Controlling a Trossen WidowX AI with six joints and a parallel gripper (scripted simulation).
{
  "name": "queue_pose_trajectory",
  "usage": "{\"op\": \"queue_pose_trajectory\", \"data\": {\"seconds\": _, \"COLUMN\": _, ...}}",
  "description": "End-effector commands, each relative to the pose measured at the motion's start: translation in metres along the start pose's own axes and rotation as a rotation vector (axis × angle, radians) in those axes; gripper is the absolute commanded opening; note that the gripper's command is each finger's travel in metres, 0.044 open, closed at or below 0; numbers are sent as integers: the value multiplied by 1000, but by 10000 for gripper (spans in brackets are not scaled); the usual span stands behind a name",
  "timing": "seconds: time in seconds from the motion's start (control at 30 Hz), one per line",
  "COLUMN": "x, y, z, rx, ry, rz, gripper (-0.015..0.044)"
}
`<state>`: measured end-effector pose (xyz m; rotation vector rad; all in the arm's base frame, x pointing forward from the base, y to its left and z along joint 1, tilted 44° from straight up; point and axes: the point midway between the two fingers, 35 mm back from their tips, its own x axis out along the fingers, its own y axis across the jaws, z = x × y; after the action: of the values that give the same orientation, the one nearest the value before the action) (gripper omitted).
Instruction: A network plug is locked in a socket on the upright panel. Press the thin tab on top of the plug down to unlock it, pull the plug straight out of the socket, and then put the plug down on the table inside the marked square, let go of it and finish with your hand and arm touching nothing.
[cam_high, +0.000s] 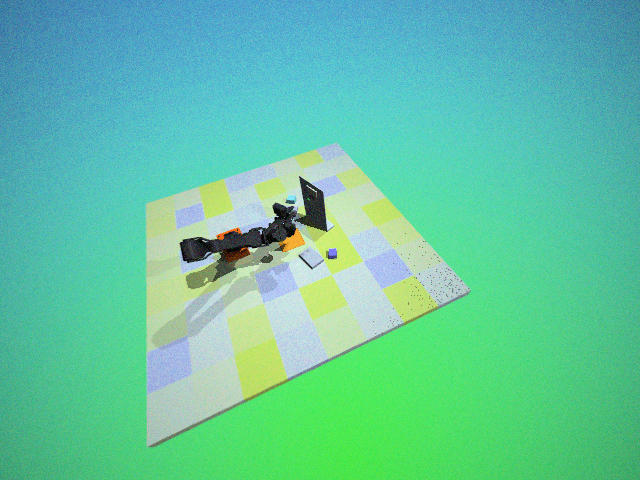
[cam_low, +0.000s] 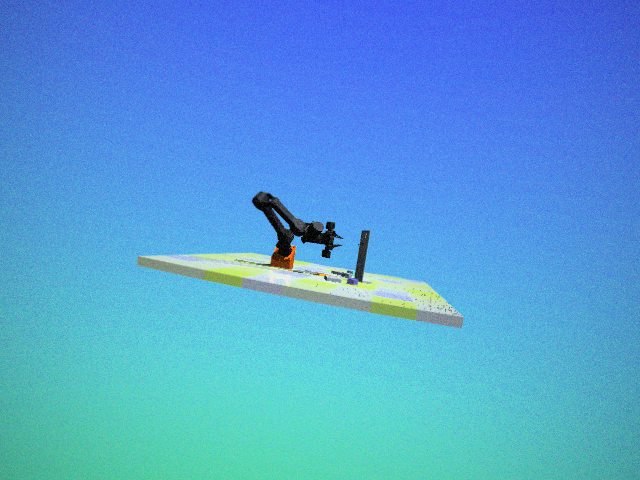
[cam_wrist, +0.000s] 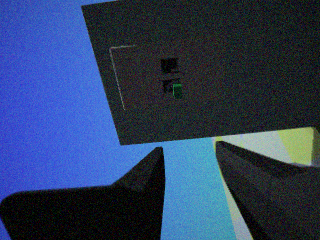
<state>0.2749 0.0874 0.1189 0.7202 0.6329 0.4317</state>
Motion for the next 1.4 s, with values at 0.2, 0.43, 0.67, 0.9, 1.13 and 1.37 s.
{"op": "queue_pose_trajectory", "data": {"seconds": 0.2, "x": 28, "y": 1, "z": 8, "rx": 1, "ry": -6, "rz": 1, "gripper": 156}}
{"op": "queue_pose_trajectory", "data": {"seconds": 0.43, "x": 38, "y": 0, "z": 9, "rx": 1, "ry": -6, "rz": 2, "gripper": 156}}
{"op": "queue_pose_trajectory", "data": {"seconds": 0.67, "x": 44, "y": 1, "z": 12, "rx": 1, "ry": -6, "rz": 2, "gripper": 156}}
{"op": "queue_pose_trajectory", "data": {"seconds": 0.9, "x": 52, "y": 1, "z": 15, "rx": 1, "ry": -7, "rz": 2, "gripper": 156}}
{"op": "queue_pose_trajectory", "data": {"seconds": 1.13, "x": 59, "y": 2, "z": 17, "rx": 1, "ry": -7, "rz": 3, "gripper": 156}}
{"op": "queue_pose_trajectory", "data": {"seconds": 1.37, "x": 67, "y": 2, "z": 20, "rx": 1, "ry": -7, "rz": 3, "gripper": 156}}
